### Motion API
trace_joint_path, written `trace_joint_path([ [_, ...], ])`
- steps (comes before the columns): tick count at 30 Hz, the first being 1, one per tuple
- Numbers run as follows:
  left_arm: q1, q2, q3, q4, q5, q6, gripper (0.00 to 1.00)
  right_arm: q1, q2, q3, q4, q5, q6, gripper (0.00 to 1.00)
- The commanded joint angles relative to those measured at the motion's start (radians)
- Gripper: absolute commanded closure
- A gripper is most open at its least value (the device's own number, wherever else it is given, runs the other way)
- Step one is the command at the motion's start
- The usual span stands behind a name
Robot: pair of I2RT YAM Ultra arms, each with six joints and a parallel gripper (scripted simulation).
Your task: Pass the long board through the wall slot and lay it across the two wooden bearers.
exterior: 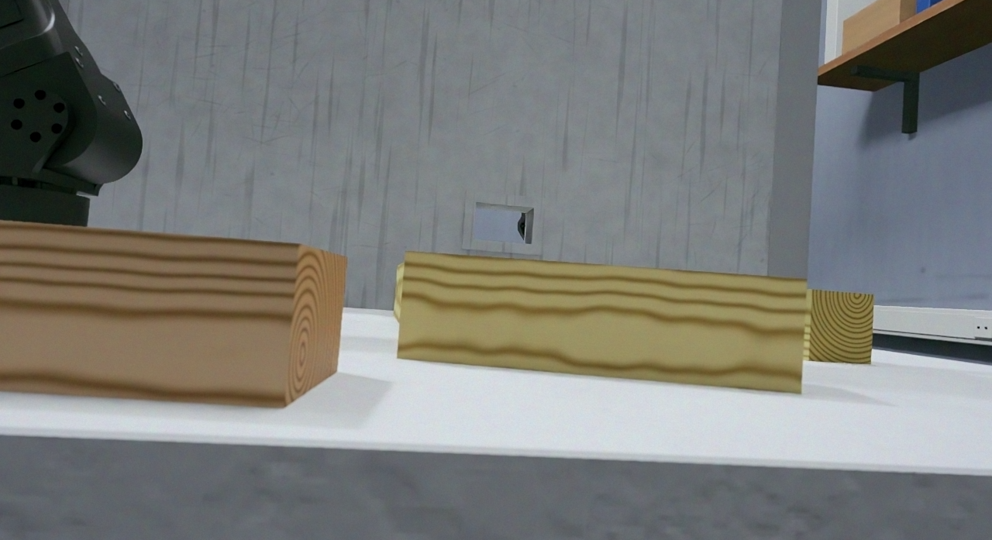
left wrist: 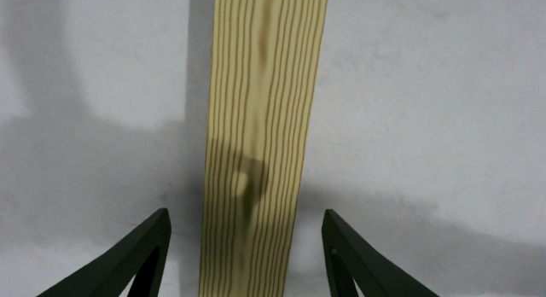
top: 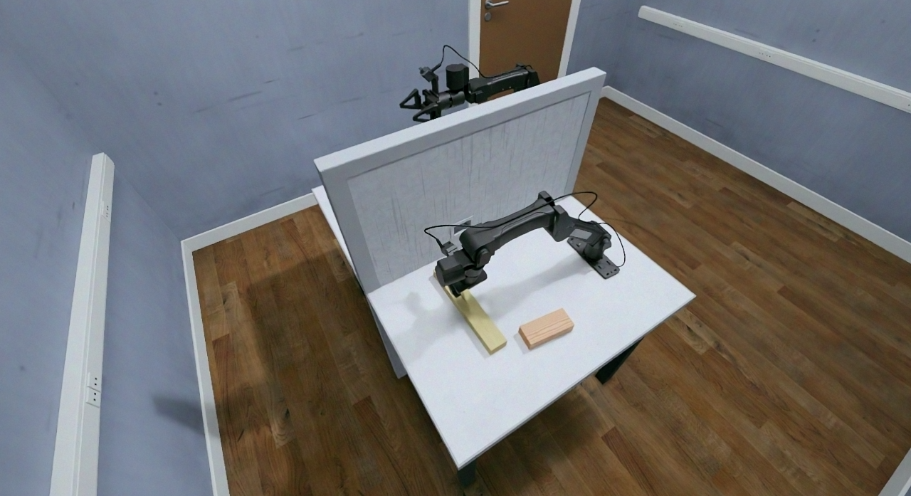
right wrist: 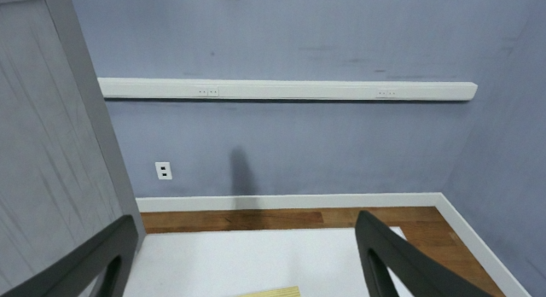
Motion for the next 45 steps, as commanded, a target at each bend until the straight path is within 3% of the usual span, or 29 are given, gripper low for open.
trace_joint_path([
  [1,0.029,0.003,0.025,-0.015,0.027,-0.231,0.28,0.012,-0.011,0.002,-0.015,-0.004,0.0,0.0],
  [3,0.04,0.003,0.024,-0.019,0.029,-0.371,0.28,0.012,-0.011,0.002,-0.015,-0.004,0.0,0.0],
  [5,0.04,0.003,0.024,-0.019,0.029,-0.371,0.28,0.012,-0.011,0.002,-0.015,-0.004,0.0,0.0],
  [7,0.047,0.003,0.03,-0.027,0.036,-0.565,0.28,0.012,-0.011,0.002,-0.015,-0.004,0.0,0.0],
  [13,0.063,0.012,0.037,-0.037,0.036,-0.798,0.28,0.012,-0.011,0.002,-0.015,-0.004,0.0,0.0],
  [20,0.084,0.026,0.046,-0.052,0.05,-1.22,0.28,0.012,-0.011,0.002,-0.015,-0.004,0.0,0.0],
  [24,0.104,0.037,0.051,-0.061,0.041,-1.276,0.28,0.012,-0.011,0.002,-0.015,-0.004,0.0,0.0],
  [37,0.167,0.067,0.072,-0.076,0.059,-2.037,0.28,0.012,-0.011,0.002,-0.015,-0.004,0.0,0.0],
  [39,0.167,0.067,0.072,-0.076,0.059,-2.037,0.28,0.012,-0.011,0.002,-0.015,-0.004,0.0,0.0],
  [45,0.191,0.082,0.087,-0.078,0.056,-2.328,0.28,0.012,-0.011,0.002,-0.015,-0.004,0.0,0.0],
])
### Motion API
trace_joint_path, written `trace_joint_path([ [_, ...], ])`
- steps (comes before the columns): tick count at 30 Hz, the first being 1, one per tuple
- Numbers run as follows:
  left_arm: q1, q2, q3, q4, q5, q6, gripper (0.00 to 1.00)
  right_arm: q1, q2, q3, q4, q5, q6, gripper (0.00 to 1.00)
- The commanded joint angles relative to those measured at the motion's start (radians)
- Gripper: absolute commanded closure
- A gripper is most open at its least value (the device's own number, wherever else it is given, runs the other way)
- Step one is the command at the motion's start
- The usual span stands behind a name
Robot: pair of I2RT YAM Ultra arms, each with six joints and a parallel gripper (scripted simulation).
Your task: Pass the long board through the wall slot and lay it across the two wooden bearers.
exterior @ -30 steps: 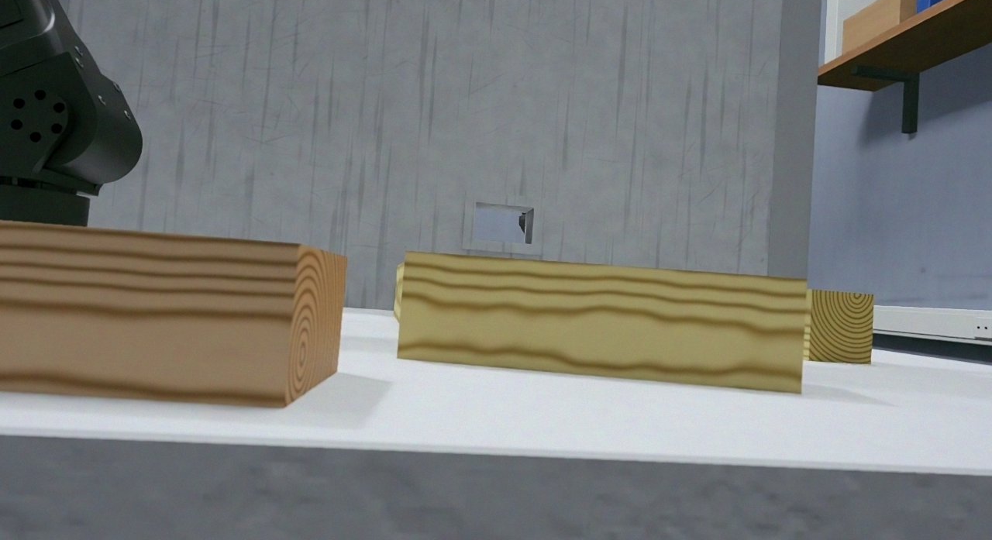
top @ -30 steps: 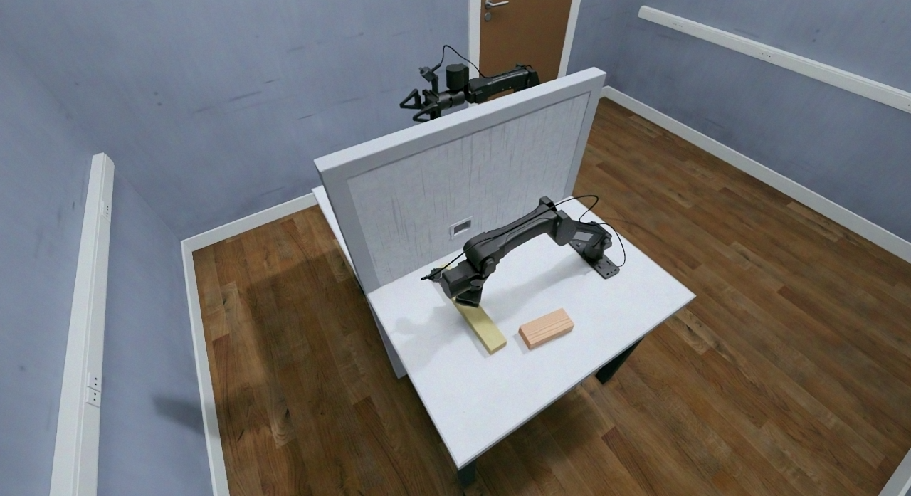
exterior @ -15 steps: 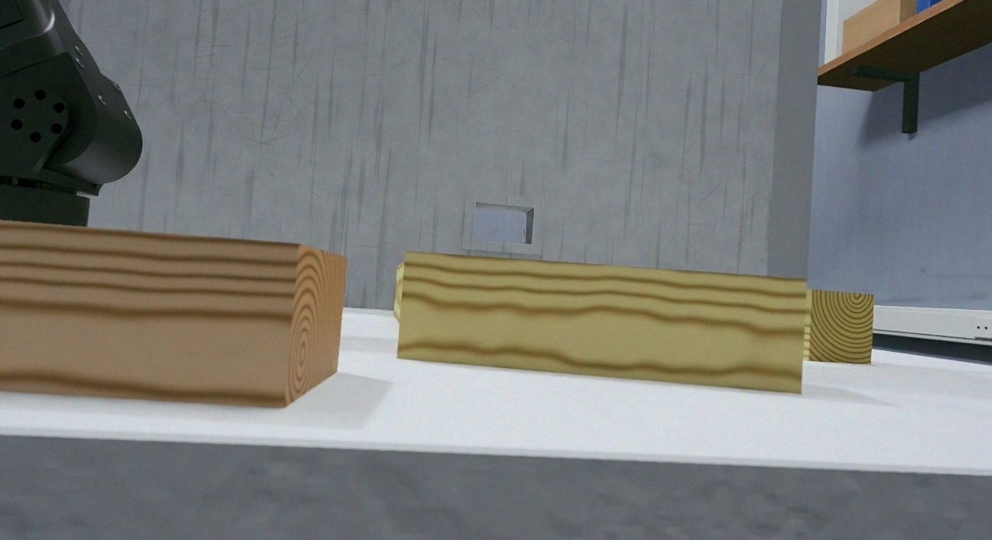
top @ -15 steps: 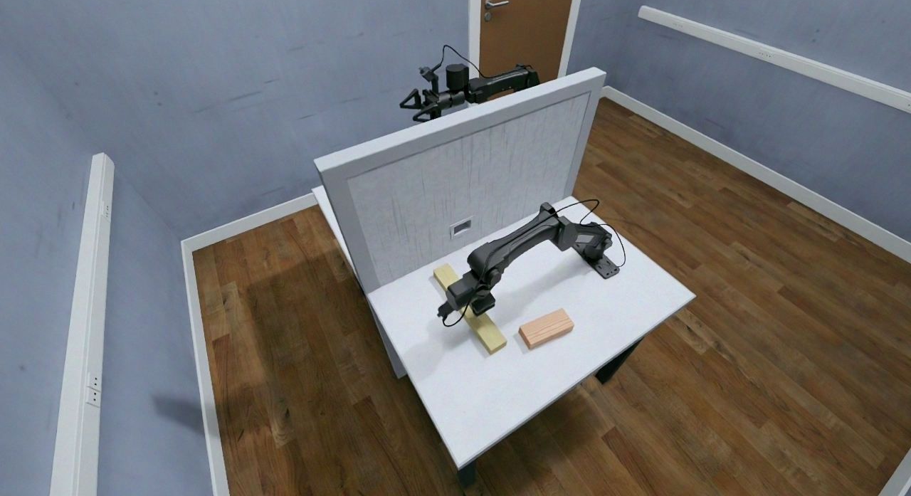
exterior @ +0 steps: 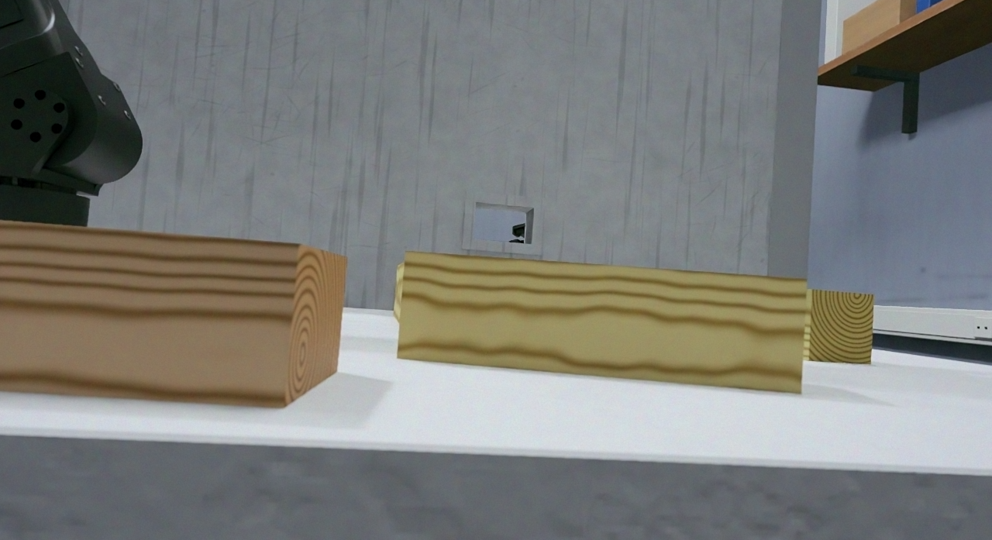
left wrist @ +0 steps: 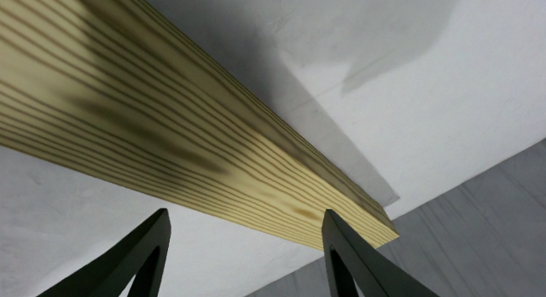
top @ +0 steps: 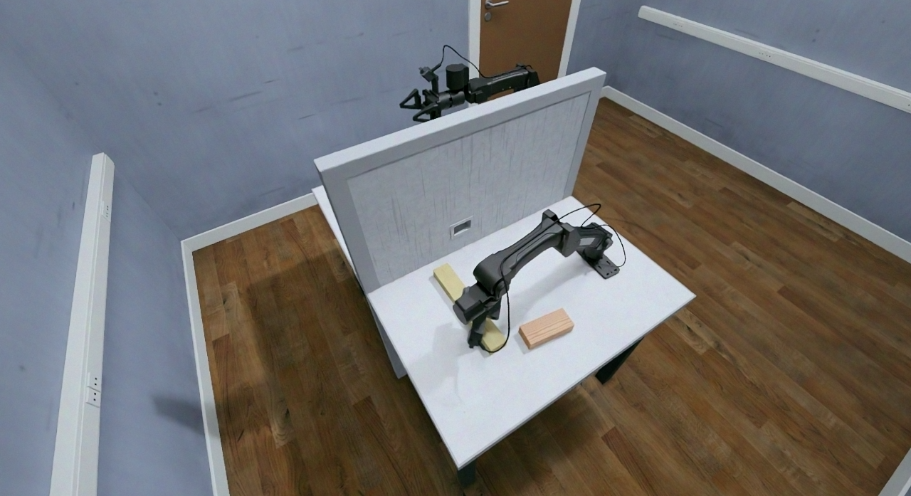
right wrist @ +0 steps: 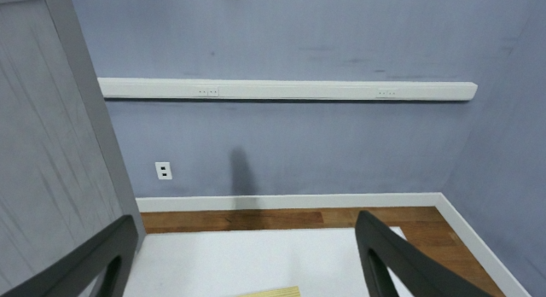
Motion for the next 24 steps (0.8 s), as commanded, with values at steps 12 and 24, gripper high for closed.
trace_joint_path([
  [12,0.045,0.021,0.053,-0.009,0.012,-0.773,0.28,0.012,-0.011,0.002,-0.015,-0.004,0.0,0.0],
  [24,0.051,0.044,0.108,-0.041,-0.008,-0.68,0.28,0.012,-0.011,0.002,-0.015,-0.004,0.0,0.0],
])
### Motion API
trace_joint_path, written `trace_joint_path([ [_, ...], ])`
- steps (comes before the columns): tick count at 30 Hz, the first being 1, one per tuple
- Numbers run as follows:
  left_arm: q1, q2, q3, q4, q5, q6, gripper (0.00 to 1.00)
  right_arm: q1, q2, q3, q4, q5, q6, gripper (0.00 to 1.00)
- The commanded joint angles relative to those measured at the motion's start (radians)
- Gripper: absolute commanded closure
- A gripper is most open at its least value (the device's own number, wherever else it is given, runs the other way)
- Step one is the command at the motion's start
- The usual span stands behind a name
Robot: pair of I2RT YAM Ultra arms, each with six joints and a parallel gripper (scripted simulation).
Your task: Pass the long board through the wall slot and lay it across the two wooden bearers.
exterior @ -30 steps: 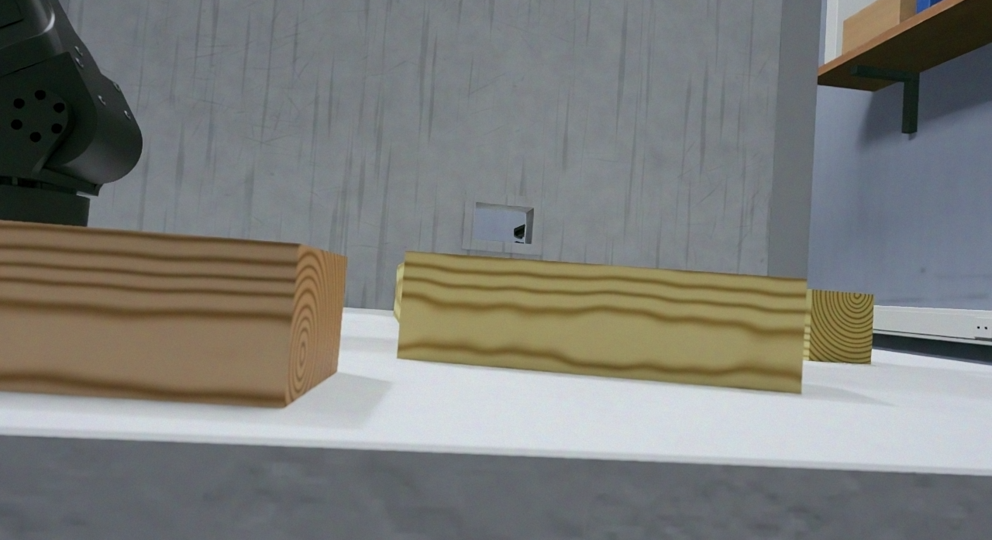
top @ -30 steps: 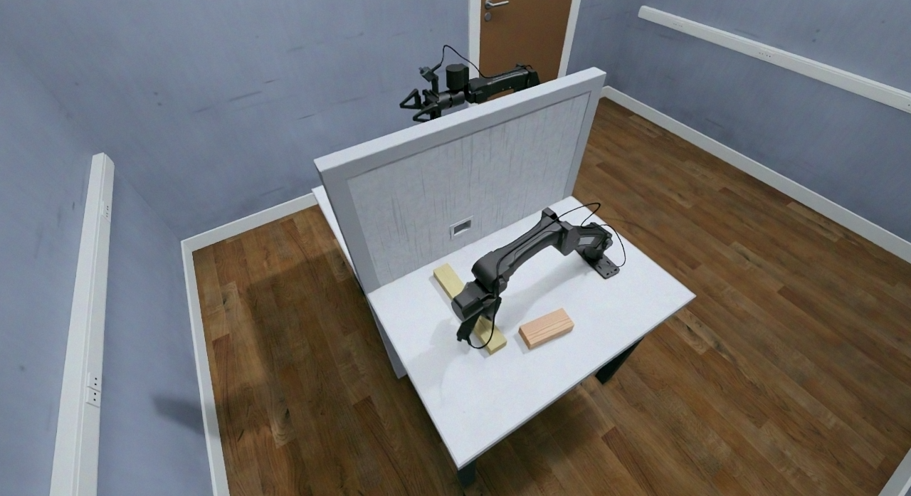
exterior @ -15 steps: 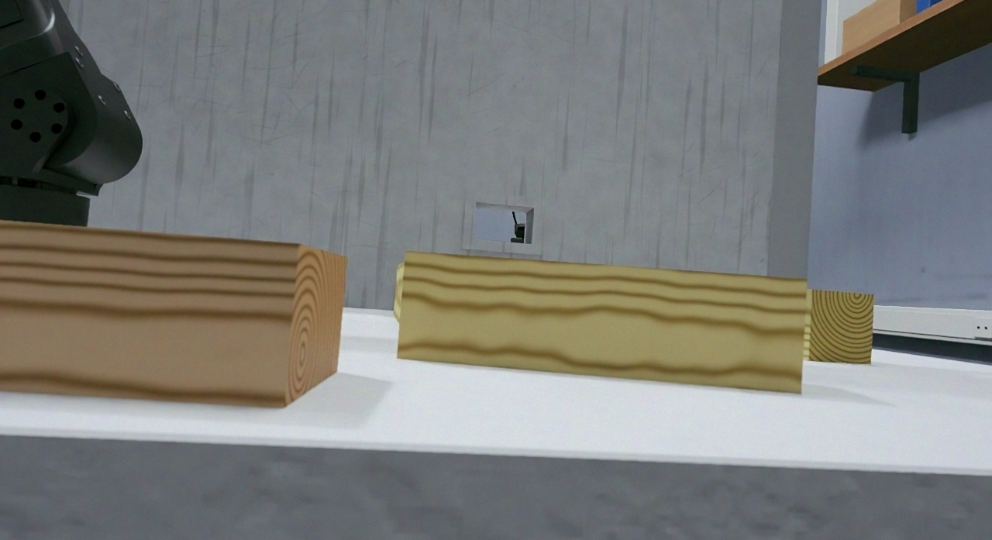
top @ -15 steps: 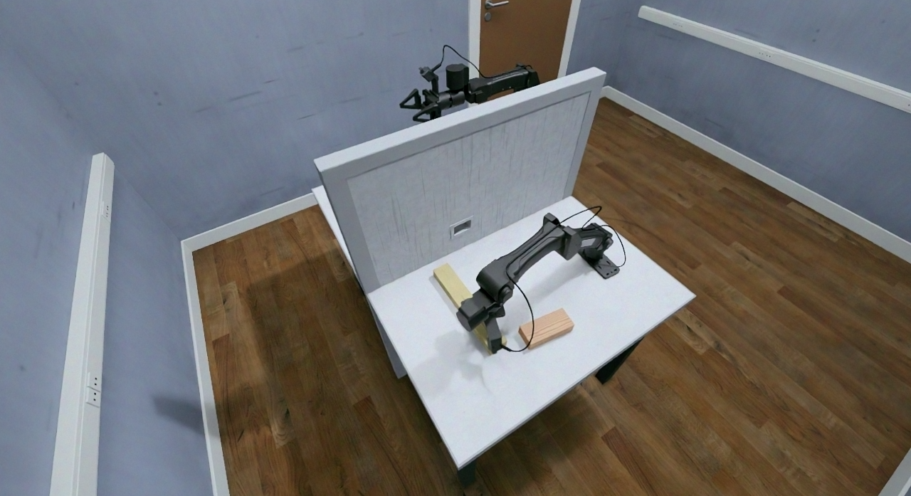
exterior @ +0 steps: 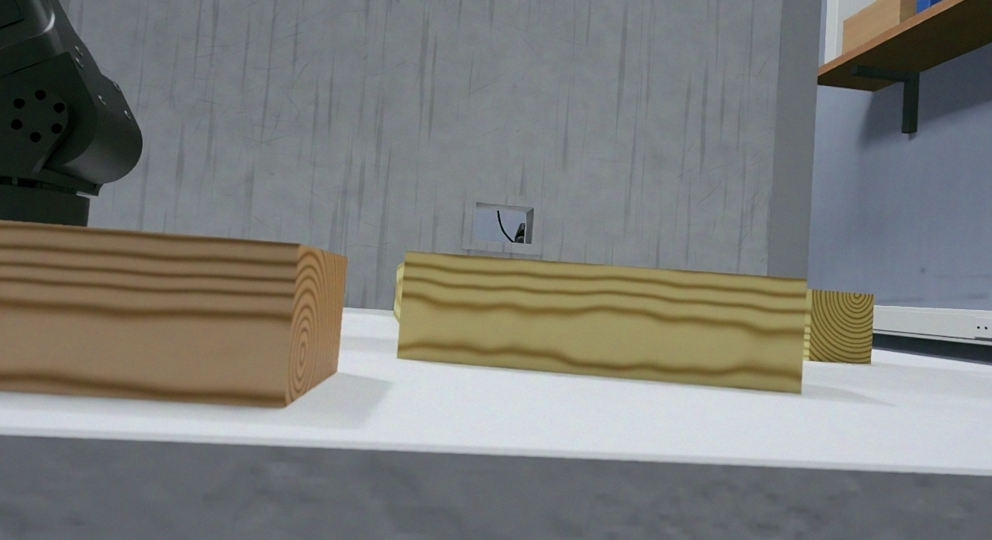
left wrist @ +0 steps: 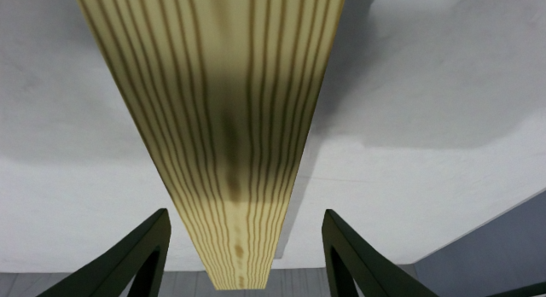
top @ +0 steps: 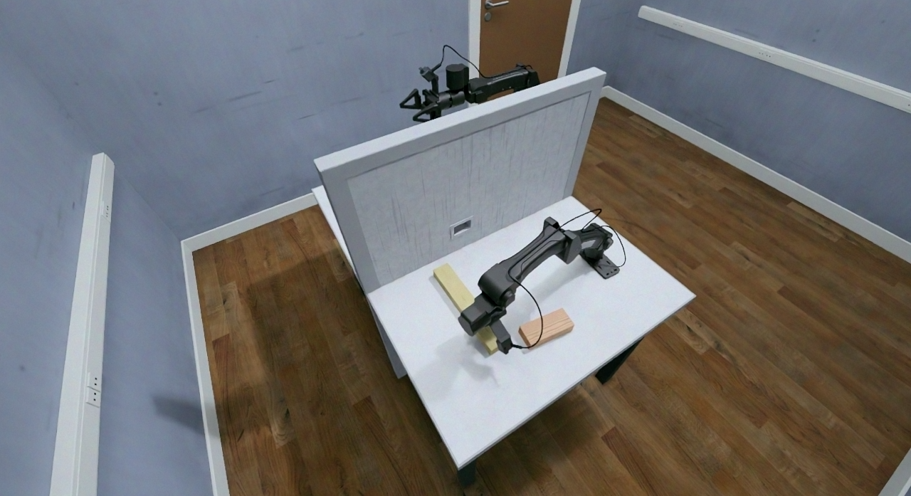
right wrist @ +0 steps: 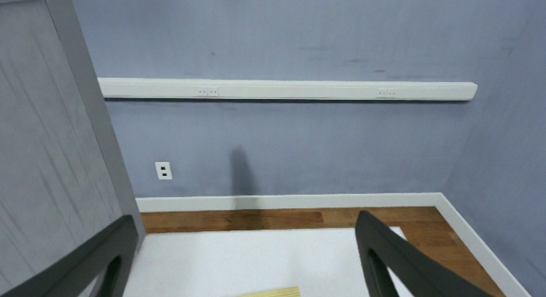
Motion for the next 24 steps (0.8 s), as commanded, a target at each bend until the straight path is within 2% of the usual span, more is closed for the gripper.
trace_joint_path([
  [1,0.0,-0.011,0.036,-0.024,-0.012,0.014,0.28,0.012,-0.011,0.002,-0.015,-0.004,0.0,0.0],
  [2,-0.011,-0.057,0.034,-0.024,-0.012,0.015,0.28,0.012,-0.011,0.002,-0.015,-0.004,0.0,0.0],
  [6,0.011,-0.009,0.039,-0.027,-0.012,0.015,0.28,0.012,-0.011,0.002,-0.015,-0.004,0.0,0.0],
  [10,-0.015,-0.06,0.039,-0.028,-0.007,0.012,0.28,0.012,-0.011,0.002,-0.015,-0.004,0.0,0.0],
  [18,-0.007,-0.042,0.036,-0.033,0.005,0.002,0.28,0.012,-0.011,0.002,-0.015,-0.004,0.0,0.0],
  [19,-0.012,-0.057,-0.002,-0.036,0.01,-0.002,0.28,0.012,-0.011,0.002,-0.015,-0.004,0.0,0.0],
  [23,-0.012,-0.016,0.032,-0.03,-0.005,0.007,0.28,0.012,-0.011,0.002,-0.015,-0.004,0.0,0.0],
  [24,-0.016,-0.037,0.033,-0.031,-0.004,0.001,0.28,0.012,-0.011,0.002,-0.015,-0.004,0.0,0.0],
])
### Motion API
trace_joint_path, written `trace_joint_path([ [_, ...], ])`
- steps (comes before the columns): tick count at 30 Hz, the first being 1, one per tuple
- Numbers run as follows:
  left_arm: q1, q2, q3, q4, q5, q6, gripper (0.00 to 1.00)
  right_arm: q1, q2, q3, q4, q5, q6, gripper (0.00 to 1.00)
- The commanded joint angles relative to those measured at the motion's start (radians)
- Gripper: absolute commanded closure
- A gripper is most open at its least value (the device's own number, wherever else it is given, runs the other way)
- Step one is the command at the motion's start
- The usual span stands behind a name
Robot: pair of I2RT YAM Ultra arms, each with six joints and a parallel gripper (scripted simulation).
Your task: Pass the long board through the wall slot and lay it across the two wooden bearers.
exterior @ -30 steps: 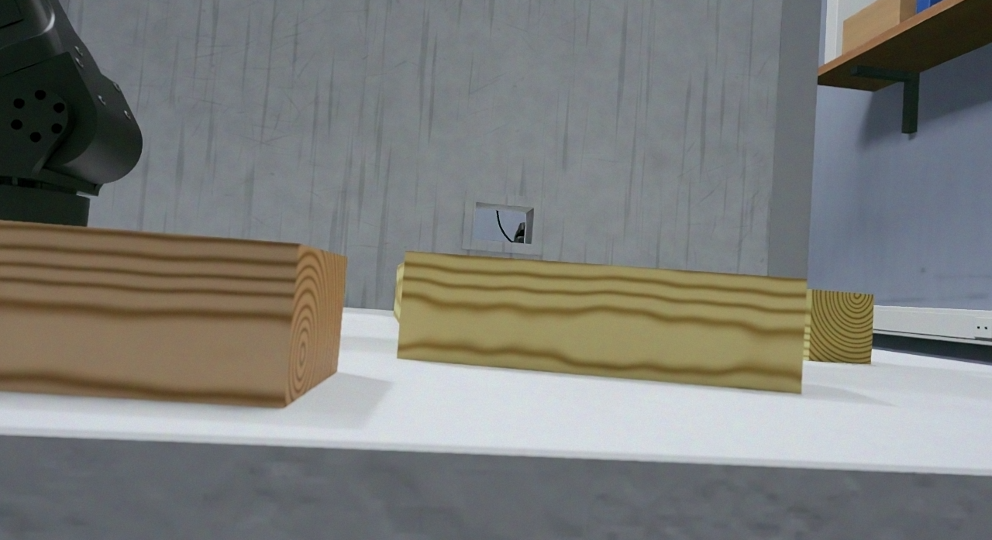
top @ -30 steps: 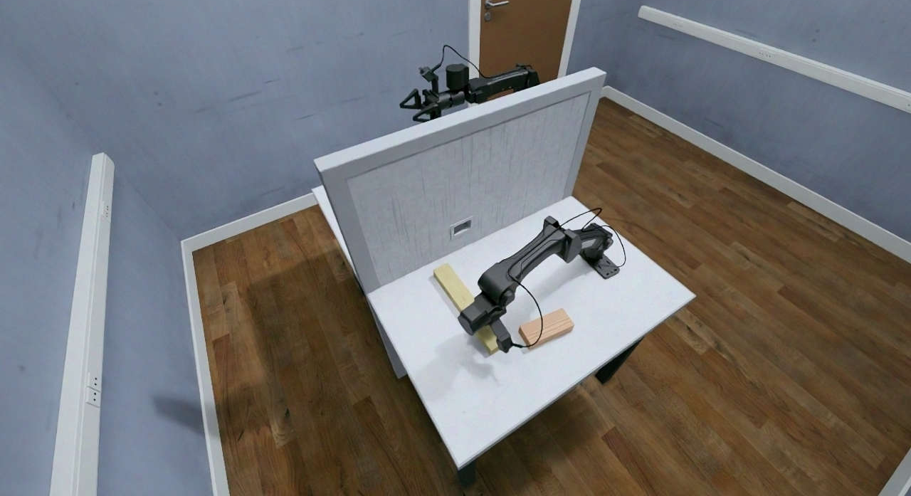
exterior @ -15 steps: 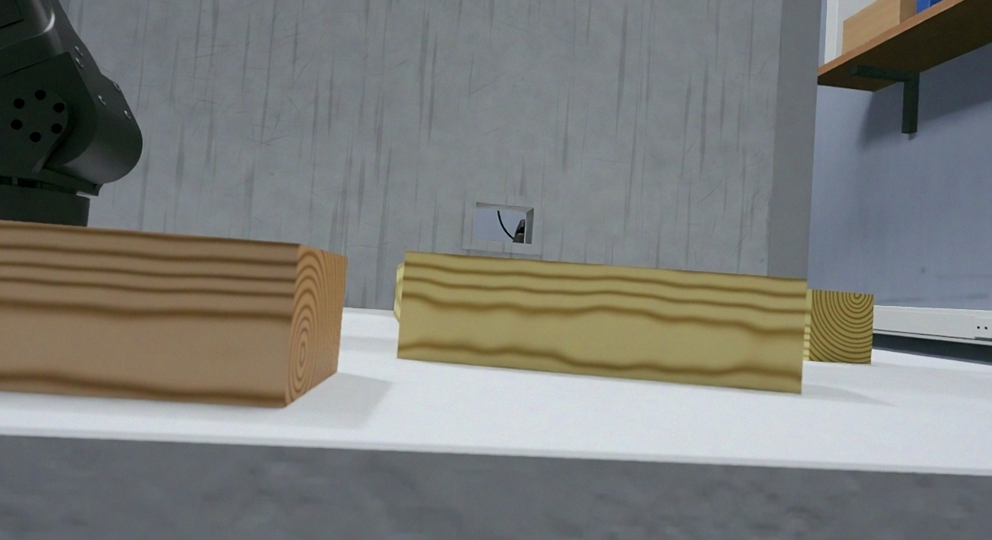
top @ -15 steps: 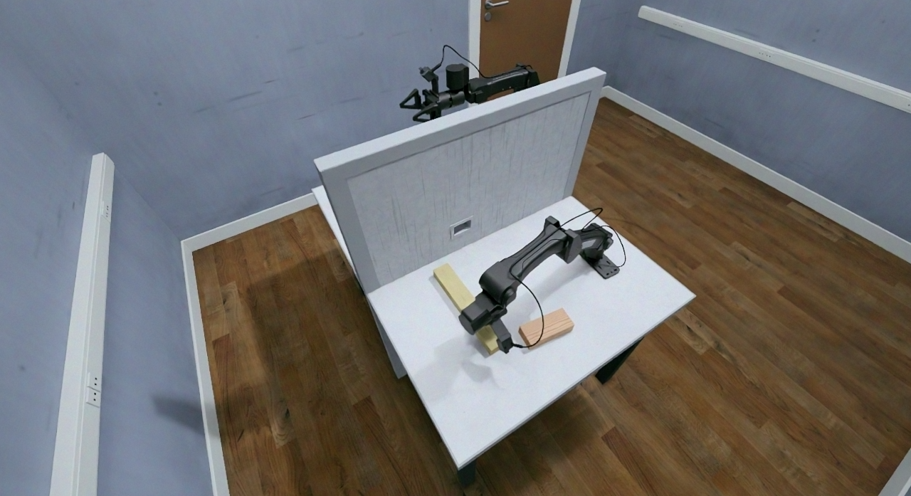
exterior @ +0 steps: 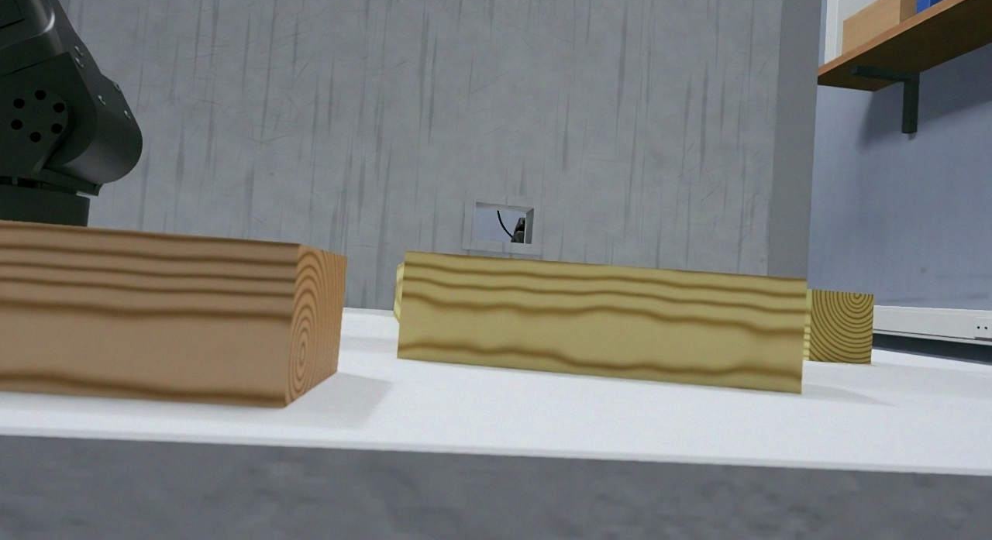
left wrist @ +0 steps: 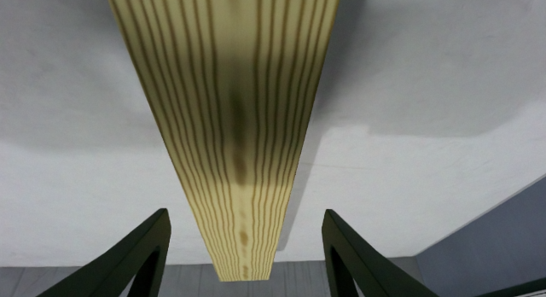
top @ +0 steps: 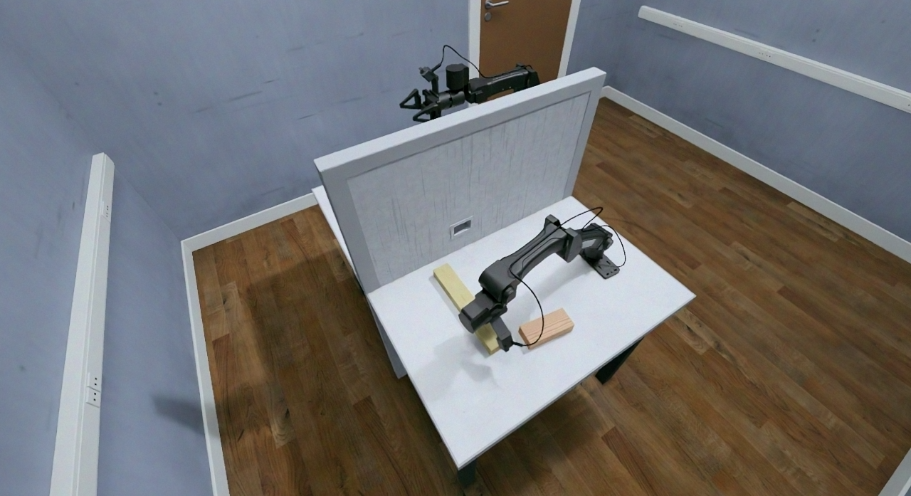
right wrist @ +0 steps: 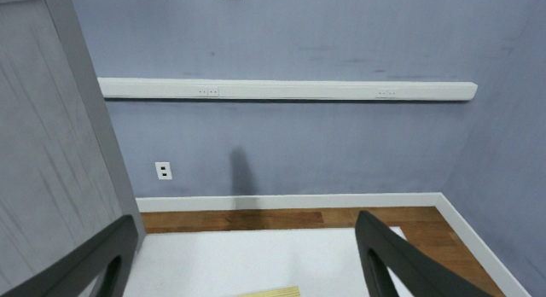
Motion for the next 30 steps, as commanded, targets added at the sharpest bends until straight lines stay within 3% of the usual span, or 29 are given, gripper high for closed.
trace_joint_path([
  [1,-0.004,-0.021,0.031,-0.013,-0.003,-0.005,0.28,0.012,-0.011,0.002,-0.015,-0.004,0.0,0.0],
  [30,-0.009,-0.03,0.002,-0.018,0.007,-0.01,0.28,0.012,-0.011,0.002,-0.015,-0.004,0.0,0.0],
])
